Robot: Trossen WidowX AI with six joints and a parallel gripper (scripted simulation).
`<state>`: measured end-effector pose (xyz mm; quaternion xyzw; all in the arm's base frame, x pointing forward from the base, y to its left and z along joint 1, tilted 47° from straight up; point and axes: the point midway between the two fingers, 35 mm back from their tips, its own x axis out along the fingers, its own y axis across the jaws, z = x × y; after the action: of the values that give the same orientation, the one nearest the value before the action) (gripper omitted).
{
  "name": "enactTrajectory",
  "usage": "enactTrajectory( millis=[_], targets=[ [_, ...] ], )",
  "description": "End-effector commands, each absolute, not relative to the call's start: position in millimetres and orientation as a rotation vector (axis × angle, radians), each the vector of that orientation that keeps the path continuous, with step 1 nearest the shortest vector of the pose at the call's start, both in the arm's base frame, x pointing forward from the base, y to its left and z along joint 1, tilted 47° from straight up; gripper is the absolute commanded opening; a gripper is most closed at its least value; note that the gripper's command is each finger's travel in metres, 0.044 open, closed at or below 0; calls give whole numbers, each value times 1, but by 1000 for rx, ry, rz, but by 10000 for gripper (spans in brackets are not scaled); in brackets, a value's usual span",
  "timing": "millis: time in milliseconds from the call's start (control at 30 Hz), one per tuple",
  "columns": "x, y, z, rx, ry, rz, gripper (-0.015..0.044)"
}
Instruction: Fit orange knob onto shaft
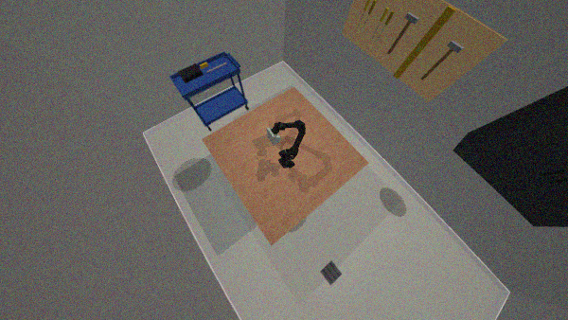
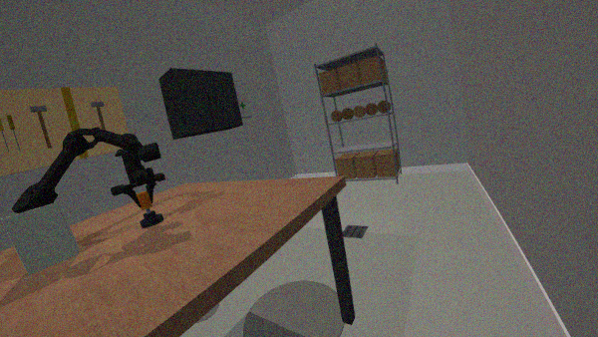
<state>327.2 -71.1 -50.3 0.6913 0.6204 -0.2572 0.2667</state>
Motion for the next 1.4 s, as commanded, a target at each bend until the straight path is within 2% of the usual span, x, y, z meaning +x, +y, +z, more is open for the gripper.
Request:
enactTrajectory(
  millis=[0, 1367],
  targets=[
    [327, -70, -52, 1876, 1673, -703, 0],
    [329, -57, -64, 1867, 1675, -701, 0]
  ],
)
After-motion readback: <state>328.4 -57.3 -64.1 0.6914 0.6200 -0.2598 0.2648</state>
